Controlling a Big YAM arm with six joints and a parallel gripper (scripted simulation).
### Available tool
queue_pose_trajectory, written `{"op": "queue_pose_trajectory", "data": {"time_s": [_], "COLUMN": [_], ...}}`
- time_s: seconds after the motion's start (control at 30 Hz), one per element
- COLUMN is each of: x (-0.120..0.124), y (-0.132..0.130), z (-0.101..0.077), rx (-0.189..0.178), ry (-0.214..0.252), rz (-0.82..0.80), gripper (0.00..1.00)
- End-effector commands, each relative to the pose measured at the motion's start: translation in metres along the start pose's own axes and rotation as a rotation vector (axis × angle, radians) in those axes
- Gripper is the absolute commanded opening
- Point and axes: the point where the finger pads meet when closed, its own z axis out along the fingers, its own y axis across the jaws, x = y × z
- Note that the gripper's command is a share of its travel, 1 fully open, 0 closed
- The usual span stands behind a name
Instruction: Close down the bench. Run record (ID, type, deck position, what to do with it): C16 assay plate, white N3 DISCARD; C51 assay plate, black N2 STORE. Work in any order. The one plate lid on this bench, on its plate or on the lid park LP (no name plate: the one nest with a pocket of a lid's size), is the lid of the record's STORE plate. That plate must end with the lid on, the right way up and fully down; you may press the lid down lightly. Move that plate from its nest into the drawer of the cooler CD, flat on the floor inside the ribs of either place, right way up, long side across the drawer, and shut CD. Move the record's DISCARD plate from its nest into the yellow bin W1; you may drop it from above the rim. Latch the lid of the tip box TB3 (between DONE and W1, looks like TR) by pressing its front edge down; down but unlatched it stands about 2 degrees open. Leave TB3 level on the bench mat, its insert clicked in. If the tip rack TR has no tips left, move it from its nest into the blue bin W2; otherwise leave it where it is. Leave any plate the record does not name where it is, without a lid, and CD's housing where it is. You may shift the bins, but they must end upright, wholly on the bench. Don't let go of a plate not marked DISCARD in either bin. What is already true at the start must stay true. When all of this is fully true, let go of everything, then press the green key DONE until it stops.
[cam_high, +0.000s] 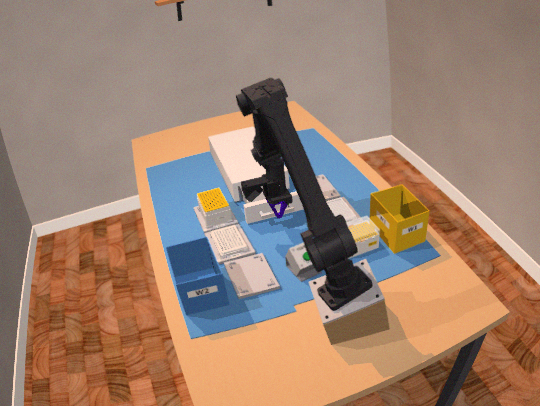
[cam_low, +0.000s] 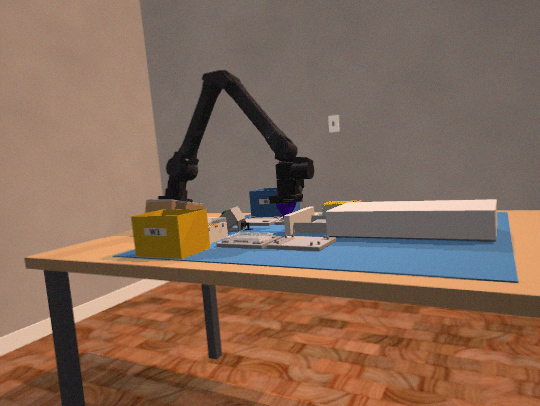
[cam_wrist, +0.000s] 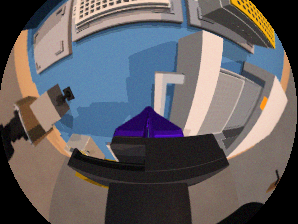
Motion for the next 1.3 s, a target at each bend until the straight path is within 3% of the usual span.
{"op": "queue_pose_trajectory", "data": {"time_s": [0.0, 0.37, 0.43, 0.53, 1.27], "x": [-0.006, -0.007, -0.007, -0.008, -0.008], "y": [-0.034, -0.049, -0.049, -0.057, -0.057], "z": [-0.013, -0.017, -0.014, -0.022, -0.023], "rx": [0.053, 0.067, 0.052, 0.083, 0.085], "ry": [0.0, 0.0, 0.0, 0.0, 0.0], "rz": [-0.012, -0.016, -0.012, -0.02, -0.02], "gripper": [0.0, 0.0, 0.0, 0.0, 0.0]}}
